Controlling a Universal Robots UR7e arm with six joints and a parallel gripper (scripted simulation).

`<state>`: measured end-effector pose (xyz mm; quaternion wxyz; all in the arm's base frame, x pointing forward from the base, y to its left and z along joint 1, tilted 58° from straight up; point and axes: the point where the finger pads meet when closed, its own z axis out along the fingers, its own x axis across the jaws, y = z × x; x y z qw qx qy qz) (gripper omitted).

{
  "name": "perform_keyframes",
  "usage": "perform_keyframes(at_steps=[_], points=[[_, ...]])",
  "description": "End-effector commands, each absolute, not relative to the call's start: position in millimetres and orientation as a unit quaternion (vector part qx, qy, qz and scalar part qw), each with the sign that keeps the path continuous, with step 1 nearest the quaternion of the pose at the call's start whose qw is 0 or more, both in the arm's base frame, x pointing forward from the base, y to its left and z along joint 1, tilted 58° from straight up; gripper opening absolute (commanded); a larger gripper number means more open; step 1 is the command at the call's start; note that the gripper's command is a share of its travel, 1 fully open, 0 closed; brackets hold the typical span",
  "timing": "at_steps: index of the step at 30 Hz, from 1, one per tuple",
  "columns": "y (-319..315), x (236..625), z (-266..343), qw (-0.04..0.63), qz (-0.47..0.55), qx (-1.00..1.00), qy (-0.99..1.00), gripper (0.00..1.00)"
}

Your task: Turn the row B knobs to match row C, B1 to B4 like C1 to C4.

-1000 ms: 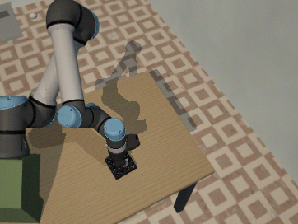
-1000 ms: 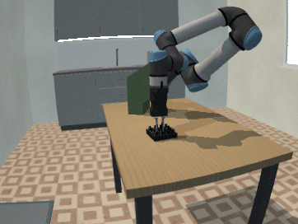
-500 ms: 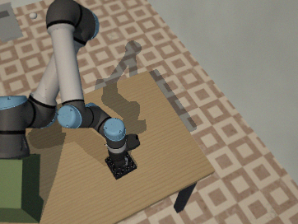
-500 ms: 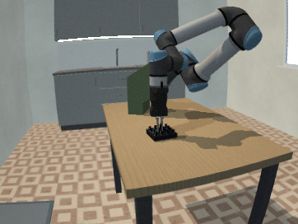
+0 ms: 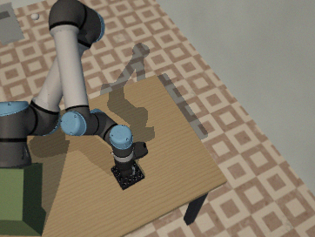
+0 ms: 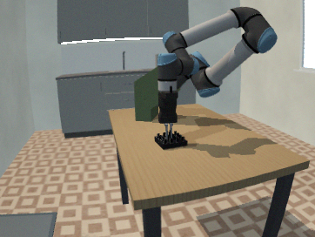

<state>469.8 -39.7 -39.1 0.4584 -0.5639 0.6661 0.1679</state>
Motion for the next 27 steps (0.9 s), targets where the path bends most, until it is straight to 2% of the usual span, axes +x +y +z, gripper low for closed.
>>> perform_keyframes(at_steps=[1, 16, 27], points=[[-40.3, 469.9, -39.0, 0.459, 0.167, -0.564, 0.666, 0.3], [-40.3, 469.9, -39.0, 0.464, 0.152, -0.585, 0.648, 0.3], [-40.3, 469.9, -39.0, 0.477, 0.101, -0.652, 0.58, 0.3]])
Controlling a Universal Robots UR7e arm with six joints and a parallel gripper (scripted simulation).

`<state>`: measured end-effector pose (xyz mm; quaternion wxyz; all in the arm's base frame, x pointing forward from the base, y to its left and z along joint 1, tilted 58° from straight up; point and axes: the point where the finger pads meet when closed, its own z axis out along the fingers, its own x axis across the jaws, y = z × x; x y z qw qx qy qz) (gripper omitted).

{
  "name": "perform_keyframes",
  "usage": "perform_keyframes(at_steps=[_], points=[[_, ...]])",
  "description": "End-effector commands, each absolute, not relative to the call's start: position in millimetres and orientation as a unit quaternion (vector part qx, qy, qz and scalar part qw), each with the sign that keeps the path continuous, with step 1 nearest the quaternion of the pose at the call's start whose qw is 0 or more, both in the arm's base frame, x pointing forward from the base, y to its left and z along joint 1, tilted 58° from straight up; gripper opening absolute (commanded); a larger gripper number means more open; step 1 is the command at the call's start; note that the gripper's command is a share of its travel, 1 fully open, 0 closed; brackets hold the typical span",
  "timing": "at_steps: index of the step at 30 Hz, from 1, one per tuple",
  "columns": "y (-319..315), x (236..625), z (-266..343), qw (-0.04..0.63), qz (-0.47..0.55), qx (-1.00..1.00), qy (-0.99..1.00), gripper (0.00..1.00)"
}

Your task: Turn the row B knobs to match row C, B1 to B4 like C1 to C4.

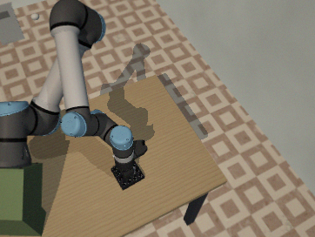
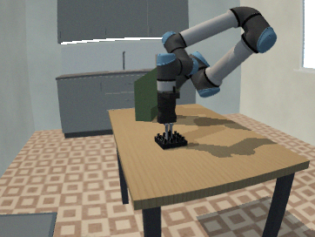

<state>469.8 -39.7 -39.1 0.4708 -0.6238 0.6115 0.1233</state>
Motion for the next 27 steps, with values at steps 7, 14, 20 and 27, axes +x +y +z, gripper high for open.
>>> perform_keyframes(at_steps=[7, 14, 20, 27], points=[[-40.3, 469.9, -39.0, 0.482, 0.08, -0.677, 0.55, 0.3], [-40.3, 469.9, -39.0, 0.484, 0.065, -0.694, 0.529, 0.3], [-40.3, 469.9, -39.0, 0.484, 0.064, -0.695, 0.528, 0.3], [-40.3, 469.9, -39.0, 0.484, 0.064, -0.695, 0.528, 0.3]])
